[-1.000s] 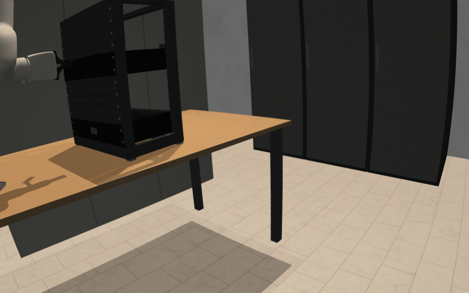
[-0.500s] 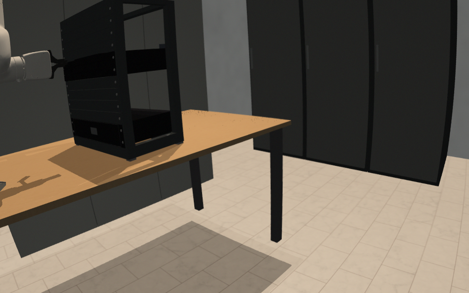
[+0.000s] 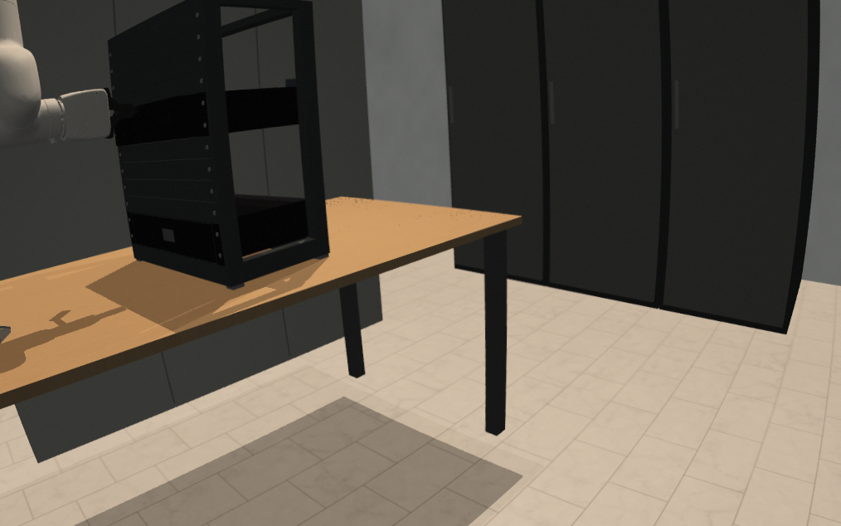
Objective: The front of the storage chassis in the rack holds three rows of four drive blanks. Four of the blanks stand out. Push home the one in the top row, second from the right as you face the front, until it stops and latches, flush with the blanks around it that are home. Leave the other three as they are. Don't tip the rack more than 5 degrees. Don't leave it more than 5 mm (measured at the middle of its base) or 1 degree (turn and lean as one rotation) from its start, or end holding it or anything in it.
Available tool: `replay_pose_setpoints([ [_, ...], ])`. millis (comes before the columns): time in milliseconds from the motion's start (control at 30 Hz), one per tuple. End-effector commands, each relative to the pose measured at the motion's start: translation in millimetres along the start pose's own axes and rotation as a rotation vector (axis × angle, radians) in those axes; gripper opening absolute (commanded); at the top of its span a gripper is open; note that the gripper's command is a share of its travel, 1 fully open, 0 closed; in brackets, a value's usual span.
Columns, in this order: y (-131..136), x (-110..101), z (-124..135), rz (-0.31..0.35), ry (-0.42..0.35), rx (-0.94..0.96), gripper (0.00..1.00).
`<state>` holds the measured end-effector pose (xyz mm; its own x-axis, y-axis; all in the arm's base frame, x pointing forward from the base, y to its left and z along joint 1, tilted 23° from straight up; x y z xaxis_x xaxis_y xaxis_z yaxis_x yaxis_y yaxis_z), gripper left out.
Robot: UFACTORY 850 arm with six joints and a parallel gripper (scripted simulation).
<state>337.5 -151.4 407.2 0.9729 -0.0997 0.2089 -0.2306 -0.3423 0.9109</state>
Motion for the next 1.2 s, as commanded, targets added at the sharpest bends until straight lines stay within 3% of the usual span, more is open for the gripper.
replay_pose_setpoints([
  [0,0,13,1,0.003,-0.003,-0.002,0.0],
  [1167,0,29,1,0.003,-0.003,-0.001,0.0],
])
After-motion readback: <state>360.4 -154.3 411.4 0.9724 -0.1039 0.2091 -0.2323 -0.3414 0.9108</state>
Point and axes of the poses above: the point where the finger pads meet when closed, its own x axis out along the fingers, its own y axis across the jaws, z = x × y, the point moved 4 cm from there along -x, back along the fingers, and after that the axes turned 2 degrees about x, right-handed, at the moved point
